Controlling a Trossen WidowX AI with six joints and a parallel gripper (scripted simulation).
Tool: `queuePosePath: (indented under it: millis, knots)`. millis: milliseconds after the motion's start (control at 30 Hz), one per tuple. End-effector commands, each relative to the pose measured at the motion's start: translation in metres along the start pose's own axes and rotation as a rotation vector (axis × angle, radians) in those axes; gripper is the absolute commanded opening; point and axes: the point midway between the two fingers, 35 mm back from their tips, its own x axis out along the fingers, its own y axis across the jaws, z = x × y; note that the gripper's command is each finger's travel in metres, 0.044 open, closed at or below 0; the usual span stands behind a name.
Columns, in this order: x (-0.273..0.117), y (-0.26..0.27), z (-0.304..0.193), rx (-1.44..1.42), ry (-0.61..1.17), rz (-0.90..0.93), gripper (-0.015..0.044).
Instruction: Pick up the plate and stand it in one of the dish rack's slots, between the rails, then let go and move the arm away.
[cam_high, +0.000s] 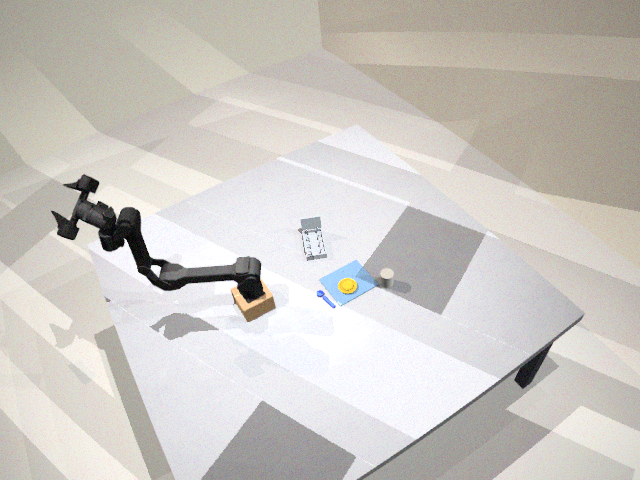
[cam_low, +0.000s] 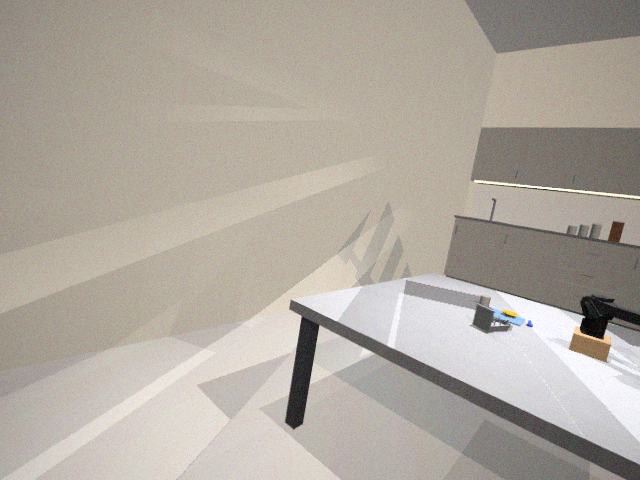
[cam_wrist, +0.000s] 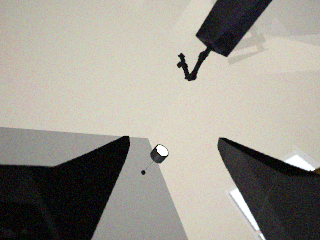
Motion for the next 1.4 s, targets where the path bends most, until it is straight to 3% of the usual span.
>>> queuePosePath:
  millis: [0,433,833,1367]
  knots:
    - [-0.001,0.001,-0.001,0.003,0.004,0.002,0.04]
    - [-0.052,0.093,-0.09,0.217,0.325,0.161,0.04]
    - [-0.13,0.184,-0.161,0.385,0.65,0.343,0.04]
    - [-0.25,0.285,-0.197,0.552,1.018,0.578,0.04]
